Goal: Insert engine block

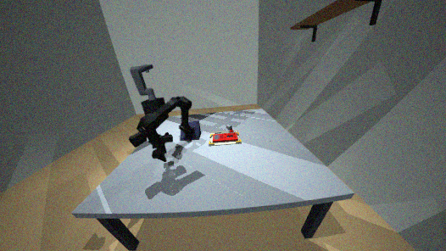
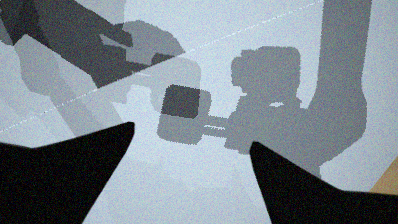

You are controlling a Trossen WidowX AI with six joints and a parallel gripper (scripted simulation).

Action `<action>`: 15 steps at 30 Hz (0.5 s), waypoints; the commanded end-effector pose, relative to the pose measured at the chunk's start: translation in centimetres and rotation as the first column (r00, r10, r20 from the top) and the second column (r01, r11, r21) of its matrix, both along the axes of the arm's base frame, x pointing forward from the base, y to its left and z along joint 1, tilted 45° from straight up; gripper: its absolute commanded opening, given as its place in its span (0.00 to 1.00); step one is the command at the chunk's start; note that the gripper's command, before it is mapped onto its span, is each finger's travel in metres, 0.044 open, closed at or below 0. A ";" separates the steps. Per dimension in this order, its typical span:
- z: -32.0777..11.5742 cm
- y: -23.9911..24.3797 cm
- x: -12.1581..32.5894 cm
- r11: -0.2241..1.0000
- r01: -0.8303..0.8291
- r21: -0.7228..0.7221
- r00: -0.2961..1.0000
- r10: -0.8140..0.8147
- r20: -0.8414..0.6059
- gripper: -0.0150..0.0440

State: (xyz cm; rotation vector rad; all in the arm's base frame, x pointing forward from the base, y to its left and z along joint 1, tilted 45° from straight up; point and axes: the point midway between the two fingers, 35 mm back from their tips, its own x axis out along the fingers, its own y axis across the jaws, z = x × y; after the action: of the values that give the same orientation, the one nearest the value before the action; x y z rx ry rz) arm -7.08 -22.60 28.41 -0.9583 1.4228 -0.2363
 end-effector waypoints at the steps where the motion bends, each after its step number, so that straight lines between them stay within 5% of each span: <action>1: -0.2 -1.6 1.6 0.999 -0.025 0.033 0.999 0.023 0.043 1.00; 15: -0.7 -5.7 10.5 0.982 -0.130 0.135 0.979 0.105 0.172 1.00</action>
State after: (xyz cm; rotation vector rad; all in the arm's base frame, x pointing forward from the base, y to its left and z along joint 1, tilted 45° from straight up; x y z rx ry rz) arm 1.50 -27.49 27.93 -0.9011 1.2384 -0.1383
